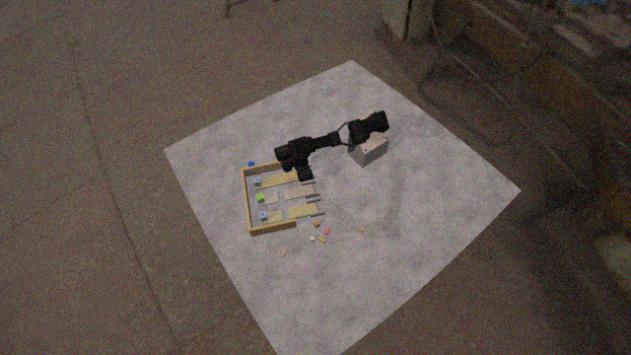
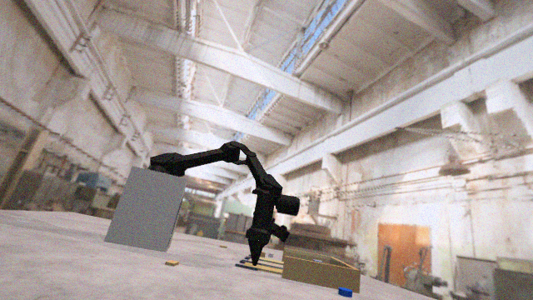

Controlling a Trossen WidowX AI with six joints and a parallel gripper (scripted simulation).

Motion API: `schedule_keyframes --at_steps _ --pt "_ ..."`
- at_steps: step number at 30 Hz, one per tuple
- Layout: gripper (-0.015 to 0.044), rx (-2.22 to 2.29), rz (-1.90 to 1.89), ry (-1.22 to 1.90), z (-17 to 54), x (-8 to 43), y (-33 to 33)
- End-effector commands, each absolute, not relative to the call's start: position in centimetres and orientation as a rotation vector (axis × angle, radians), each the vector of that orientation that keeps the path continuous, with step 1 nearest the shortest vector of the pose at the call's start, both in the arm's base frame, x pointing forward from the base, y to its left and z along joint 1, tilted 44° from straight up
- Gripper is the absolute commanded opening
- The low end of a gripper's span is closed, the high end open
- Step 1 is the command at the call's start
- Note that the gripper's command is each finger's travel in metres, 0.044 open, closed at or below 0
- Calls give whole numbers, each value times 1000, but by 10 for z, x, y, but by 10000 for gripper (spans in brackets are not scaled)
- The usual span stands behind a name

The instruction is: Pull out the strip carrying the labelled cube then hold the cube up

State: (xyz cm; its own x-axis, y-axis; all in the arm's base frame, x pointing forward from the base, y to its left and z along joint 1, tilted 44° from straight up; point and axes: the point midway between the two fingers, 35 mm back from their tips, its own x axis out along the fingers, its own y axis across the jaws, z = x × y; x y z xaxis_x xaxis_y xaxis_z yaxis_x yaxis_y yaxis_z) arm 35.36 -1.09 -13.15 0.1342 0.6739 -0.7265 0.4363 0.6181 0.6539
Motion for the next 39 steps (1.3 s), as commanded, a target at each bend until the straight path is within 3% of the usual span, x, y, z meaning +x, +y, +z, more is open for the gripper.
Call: schedule_keyframes --at_steps 1,39 --pt "0 986 224 1503 -134 353 -8" --pt "0 987 224 1505 -129 326 7"
